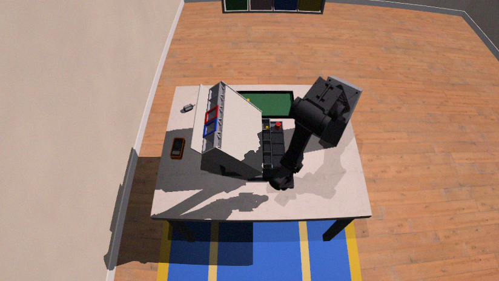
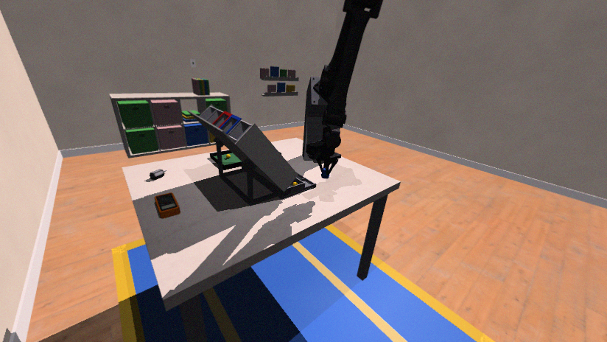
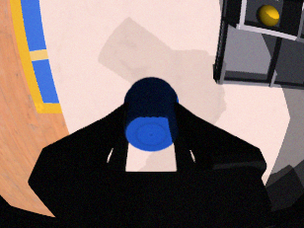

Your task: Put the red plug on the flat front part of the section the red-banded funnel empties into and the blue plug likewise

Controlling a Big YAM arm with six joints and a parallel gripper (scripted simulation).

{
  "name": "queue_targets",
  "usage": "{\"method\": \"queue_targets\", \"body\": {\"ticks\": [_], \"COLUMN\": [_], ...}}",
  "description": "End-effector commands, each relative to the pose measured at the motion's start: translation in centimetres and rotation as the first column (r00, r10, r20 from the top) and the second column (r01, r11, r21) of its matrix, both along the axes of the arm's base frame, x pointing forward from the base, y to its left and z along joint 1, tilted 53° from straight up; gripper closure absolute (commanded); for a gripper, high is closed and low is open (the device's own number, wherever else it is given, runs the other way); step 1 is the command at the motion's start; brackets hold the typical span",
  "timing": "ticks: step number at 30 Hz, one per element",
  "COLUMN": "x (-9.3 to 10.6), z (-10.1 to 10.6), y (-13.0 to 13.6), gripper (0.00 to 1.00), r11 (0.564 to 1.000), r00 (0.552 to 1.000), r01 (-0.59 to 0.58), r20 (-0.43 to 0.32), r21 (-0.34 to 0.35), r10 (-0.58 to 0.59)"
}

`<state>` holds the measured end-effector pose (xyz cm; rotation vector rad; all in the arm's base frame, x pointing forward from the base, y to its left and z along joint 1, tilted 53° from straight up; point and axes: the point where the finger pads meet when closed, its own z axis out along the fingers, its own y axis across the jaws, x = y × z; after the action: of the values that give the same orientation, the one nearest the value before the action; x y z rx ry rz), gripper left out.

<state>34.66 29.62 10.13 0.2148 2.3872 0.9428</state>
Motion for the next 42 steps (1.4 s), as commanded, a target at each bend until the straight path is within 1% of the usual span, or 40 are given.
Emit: {"method": "queue_targets", "body": {"ticks": [1, 13, 15, 20, 24, 25, 26, 42], "x": [0.1, -0.1, -0.1, -0.1, -0.2, 0.1, 0.2, 0.3], "z": [-1.6, -7.2, -7.2, -8.6, -8.9, -8.2, -7.9, -7.9], "y": [-1.7, -7.9, -7.9, -9.5, -9.9, -9.8, -9.8, -9.6], "gripper": [1.00, 1.00, 1.00, 1.00, 1.00, 1.00, 1.00, 1.00], "r11": [1.000, 1.000, 1.000, 1.000, 1.000, 1.000, 1.000, 1.000], "r00": [1.000, 1.000, 1.000, 1.000, 1.000, 1.000, 1.000, 1.000], "r01": [0.011, 0.012, 0.012, 0.012, 0.012, 0.013, 0.013, 0.017], "r20": [-0.005, -0.013, -0.013, -0.016, -0.014, 0.005, 0.012, 0.007], "r21": [-0.014, -0.015, -0.015, -0.015, -0.014, -0.006, -0.003, 0.001], "r10": [-0.011, -0.012, -0.012, -0.013, -0.013, -0.013, -0.013, -0.017]}}
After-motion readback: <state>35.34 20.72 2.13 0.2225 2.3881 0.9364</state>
